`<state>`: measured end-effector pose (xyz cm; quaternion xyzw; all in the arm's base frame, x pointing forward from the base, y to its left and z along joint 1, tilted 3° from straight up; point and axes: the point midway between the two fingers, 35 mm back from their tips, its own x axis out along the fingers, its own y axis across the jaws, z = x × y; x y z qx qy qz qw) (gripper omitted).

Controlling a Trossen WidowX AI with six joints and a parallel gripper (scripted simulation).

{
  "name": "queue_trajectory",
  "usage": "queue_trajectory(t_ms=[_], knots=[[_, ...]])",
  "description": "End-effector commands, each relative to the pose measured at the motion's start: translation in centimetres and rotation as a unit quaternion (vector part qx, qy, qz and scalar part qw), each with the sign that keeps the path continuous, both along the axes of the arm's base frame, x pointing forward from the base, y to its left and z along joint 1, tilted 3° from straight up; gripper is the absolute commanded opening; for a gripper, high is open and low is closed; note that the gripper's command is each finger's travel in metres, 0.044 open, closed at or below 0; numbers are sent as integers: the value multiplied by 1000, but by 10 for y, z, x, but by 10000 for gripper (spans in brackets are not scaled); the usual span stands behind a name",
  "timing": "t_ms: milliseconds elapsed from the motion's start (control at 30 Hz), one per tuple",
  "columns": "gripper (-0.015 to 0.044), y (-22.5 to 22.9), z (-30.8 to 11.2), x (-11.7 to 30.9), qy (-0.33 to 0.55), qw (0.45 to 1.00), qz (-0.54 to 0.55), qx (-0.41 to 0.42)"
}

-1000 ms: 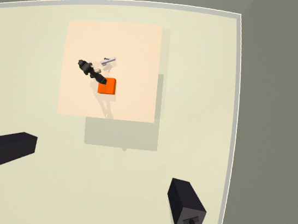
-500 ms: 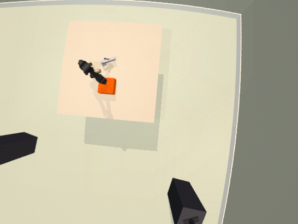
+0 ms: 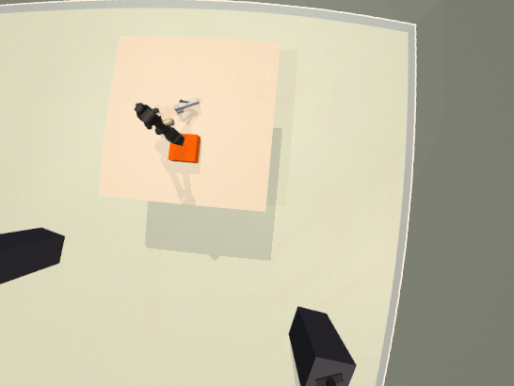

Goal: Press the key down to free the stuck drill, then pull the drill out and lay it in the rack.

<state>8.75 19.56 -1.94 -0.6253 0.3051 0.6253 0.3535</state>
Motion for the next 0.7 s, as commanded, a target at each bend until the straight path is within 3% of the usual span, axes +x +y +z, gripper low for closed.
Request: queue_trajectory(t_ms=[0,633,667], knots=[[0,-4,-4,6,-10,1000,-2,-8],[0,-4,-4,6,-10,1000,-2,-8],[26,0,0,0,0,1000,0,0]])
